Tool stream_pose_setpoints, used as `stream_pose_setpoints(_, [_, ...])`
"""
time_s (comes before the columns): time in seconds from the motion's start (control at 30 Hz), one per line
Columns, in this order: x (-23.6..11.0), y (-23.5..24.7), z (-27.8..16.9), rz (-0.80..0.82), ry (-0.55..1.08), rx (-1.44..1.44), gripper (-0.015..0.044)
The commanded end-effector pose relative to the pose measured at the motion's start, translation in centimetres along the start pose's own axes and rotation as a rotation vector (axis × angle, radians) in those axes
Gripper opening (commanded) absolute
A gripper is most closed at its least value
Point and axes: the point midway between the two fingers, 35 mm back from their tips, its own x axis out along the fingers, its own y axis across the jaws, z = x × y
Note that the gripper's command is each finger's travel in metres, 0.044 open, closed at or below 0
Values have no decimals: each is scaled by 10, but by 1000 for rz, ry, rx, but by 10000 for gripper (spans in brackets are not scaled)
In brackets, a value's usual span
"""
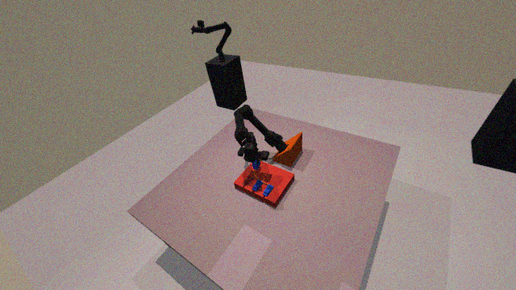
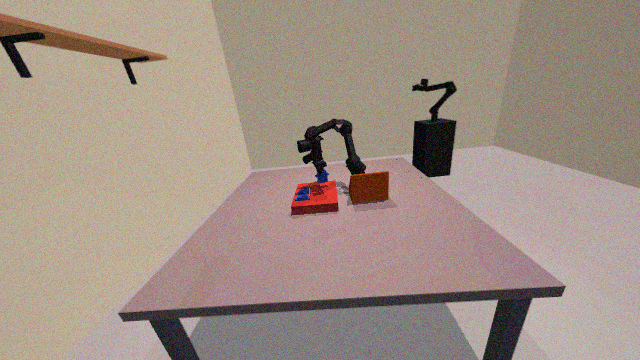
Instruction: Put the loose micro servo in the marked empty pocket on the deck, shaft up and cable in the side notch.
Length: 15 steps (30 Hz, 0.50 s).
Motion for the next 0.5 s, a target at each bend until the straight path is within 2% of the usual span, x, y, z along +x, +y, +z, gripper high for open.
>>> stream_pose_setpoints(0.0, [0,-1,0,-3,-1,154,0])
stream_pose_setpoints(0.1, [0,-1,0,-3,-1,235,0])
stream_pose_setpoints(0.47, [0,-3,9,-3,-1,241,0])
